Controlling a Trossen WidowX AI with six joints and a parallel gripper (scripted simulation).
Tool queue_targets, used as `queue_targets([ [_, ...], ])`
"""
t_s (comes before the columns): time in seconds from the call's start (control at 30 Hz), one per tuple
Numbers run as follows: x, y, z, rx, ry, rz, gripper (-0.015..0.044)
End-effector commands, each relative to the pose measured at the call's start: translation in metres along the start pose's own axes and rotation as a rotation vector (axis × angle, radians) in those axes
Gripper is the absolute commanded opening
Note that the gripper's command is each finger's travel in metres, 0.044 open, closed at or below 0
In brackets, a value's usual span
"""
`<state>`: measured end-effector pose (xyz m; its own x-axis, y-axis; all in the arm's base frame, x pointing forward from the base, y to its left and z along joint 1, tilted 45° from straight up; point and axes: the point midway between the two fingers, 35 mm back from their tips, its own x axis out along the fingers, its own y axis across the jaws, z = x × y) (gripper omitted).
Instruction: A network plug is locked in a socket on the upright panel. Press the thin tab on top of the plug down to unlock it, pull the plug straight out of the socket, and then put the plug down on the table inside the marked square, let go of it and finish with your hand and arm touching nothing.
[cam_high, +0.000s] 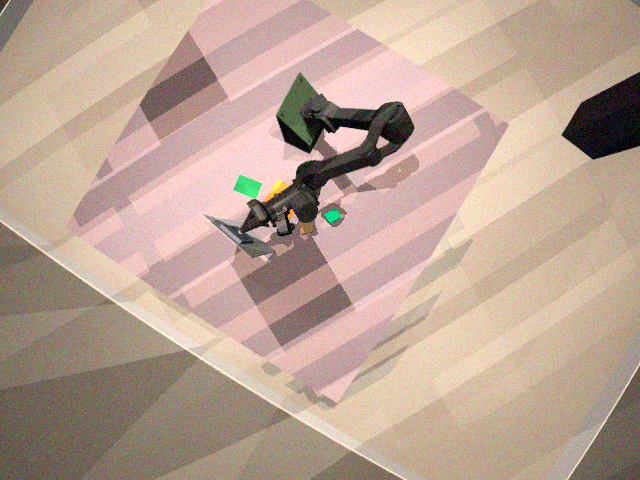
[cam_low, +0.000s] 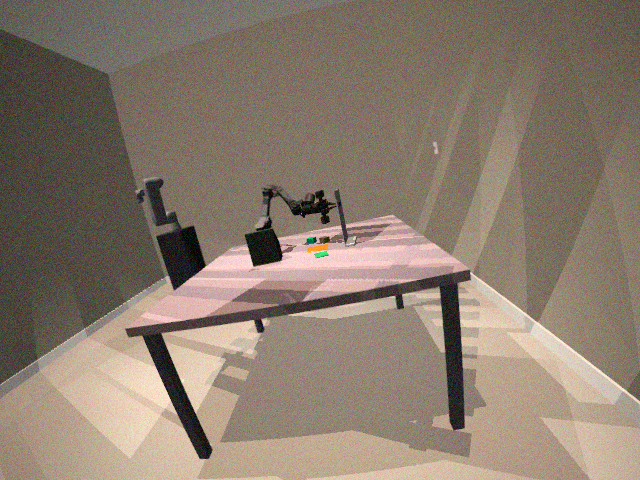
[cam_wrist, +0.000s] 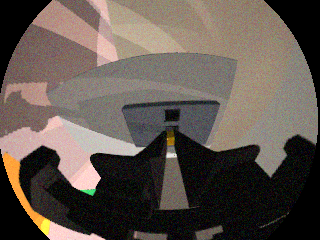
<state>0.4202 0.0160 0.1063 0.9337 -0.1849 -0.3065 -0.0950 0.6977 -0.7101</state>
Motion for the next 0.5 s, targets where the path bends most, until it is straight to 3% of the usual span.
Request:
queue_targets([
  [0.0,0.0005,0.0006,-0.0004,-0.005,0.001,0.002,0.0],
  [0.47,-0.006,0.0005,-0.0018,-0.005,0.001,0.002,0.0],
])
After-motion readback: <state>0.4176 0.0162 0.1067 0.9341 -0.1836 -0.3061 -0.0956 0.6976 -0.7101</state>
